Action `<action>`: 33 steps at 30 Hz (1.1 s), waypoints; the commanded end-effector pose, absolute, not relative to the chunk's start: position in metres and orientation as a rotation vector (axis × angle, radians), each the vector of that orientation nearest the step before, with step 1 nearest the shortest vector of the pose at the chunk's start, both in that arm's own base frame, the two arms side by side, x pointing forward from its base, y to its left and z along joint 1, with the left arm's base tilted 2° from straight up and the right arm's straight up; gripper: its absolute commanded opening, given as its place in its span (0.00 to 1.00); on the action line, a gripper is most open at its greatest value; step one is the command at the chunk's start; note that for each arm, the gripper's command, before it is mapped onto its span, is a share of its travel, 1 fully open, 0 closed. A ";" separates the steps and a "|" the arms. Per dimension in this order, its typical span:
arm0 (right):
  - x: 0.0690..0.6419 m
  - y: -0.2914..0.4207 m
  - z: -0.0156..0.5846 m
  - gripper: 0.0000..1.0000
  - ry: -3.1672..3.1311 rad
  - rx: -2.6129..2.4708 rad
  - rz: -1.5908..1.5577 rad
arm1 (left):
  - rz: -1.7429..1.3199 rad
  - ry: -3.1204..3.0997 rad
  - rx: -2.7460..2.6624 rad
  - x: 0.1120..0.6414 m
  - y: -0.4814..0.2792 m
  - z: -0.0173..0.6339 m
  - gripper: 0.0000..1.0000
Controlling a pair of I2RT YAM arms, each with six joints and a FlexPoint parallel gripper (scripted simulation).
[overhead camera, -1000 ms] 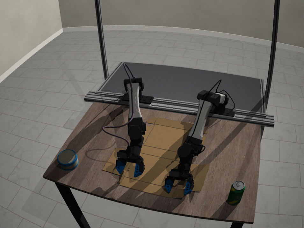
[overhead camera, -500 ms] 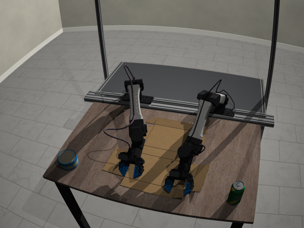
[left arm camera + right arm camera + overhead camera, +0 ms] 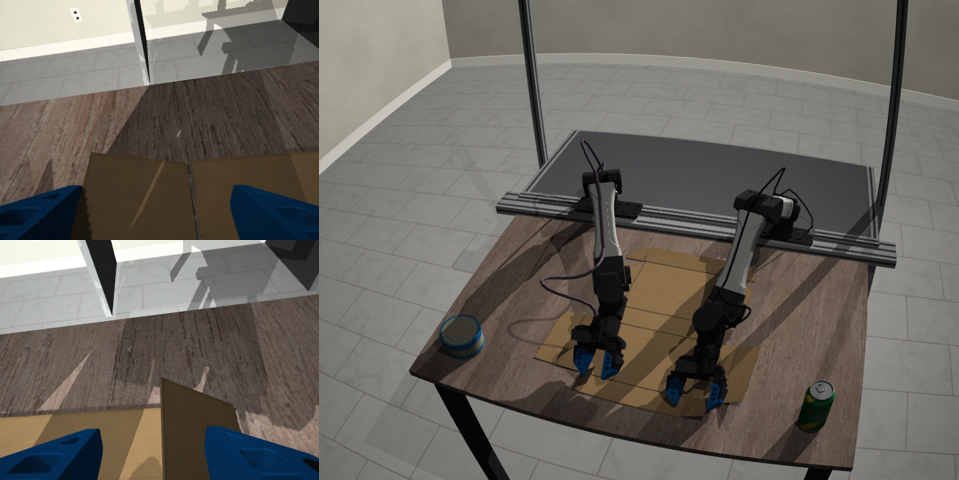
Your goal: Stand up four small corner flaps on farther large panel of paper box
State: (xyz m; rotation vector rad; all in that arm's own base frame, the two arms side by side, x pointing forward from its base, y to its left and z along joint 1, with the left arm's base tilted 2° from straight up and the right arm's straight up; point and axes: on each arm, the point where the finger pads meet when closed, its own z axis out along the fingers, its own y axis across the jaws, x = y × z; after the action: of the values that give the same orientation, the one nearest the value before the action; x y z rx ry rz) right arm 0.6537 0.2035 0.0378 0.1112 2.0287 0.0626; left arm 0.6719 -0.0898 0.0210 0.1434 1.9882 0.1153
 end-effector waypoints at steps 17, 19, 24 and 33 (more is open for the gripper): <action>0.659 0.212 0.033 0.50 2.002 0.127 0.083 | 0.110 2.025 0.184 0.671 -0.102 -0.005 0.77; 0.659 0.211 0.031 0.50 2.004 0.127 0.082 | 0.110 2.025 0.184 0.671 -0.102 -0.005 0.77; 0.660 0.211 0.048 0.50 1.987 0.131 0.090 | 0.110 2.025 0.184 0.671 -0.102 -0.005 0.77; 0.655 0.201 0.066 0.50 2.000 0.118 0.083 | 0.110 2.025 0.184 0.671 -0.102 -0.005 0.77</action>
State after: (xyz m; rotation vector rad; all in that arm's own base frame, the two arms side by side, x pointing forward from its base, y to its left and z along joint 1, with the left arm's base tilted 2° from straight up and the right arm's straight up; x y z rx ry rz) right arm 0.6564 0.2093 0.0480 0.1168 2.0015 0.0762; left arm 0.6719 -0.0898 0.0210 0.1434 1.9882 0.1153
